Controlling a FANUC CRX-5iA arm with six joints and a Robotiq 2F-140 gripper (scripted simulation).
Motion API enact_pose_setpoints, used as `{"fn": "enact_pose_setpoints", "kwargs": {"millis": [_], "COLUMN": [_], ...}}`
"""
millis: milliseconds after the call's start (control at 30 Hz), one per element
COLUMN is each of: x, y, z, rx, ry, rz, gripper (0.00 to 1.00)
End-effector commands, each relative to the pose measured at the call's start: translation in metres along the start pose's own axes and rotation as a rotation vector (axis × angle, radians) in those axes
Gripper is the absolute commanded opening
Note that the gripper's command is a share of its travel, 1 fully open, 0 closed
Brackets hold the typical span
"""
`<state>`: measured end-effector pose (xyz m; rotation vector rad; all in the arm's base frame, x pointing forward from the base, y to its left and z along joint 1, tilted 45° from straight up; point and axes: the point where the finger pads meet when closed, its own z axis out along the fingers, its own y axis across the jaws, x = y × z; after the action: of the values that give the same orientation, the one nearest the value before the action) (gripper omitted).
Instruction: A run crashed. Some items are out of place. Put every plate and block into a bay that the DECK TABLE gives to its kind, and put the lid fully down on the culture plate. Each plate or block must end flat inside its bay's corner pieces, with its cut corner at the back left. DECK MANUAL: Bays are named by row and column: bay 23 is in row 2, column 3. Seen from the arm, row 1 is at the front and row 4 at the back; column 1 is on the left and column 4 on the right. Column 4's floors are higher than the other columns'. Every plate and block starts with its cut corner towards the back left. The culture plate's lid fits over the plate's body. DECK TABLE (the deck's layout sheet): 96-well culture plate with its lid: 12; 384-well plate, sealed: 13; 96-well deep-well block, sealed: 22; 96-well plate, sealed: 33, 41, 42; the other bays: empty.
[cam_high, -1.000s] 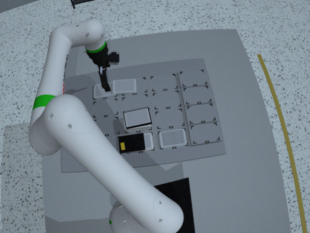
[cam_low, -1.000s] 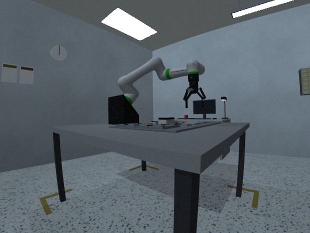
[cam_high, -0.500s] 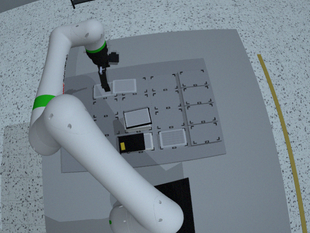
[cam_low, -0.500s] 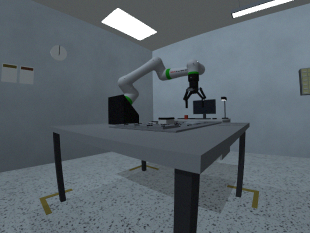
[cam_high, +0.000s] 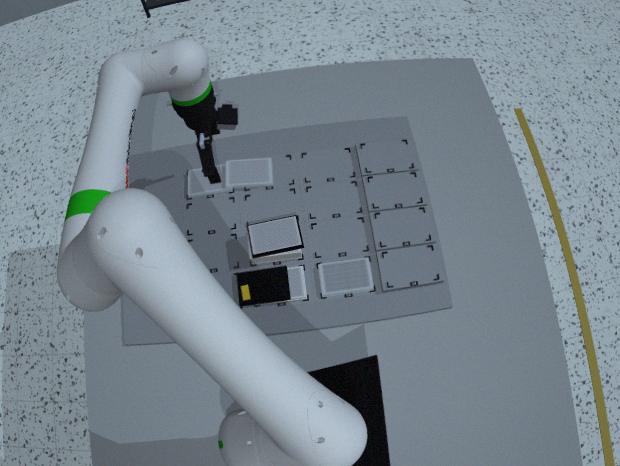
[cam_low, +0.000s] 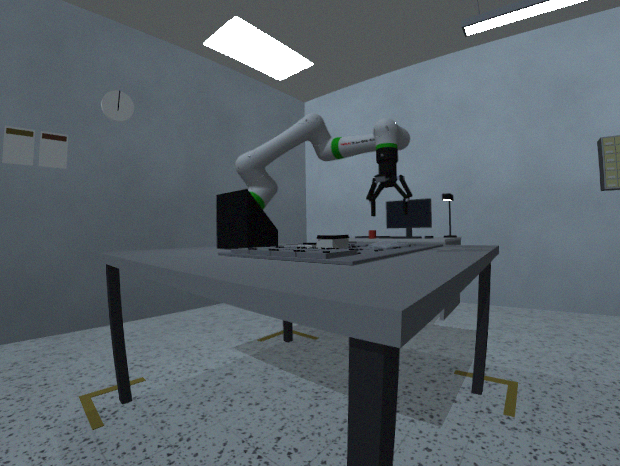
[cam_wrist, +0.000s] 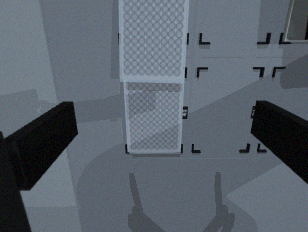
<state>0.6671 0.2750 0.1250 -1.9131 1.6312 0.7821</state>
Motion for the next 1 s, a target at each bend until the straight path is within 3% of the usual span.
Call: {"fn": "enact_pose_setpoints", "kwargs": {"millis": [0, 467, 500, 967], "x": [0.0, 0.0, 0.001, 0.013], "y": [-0.001, -0.001, 0.003, 0.049], "z": [-0.001, -0.001, -0.001, 0.006], "rx": [0.002, 0.002, 0.002, 0.002], "ry": [0.001, 0.001, 0.001, 0.001], "rz": [0.0, 0.0, -0.002, -0.002], "gripper": [1.0, 1.0, 0.7, 0.7]}}
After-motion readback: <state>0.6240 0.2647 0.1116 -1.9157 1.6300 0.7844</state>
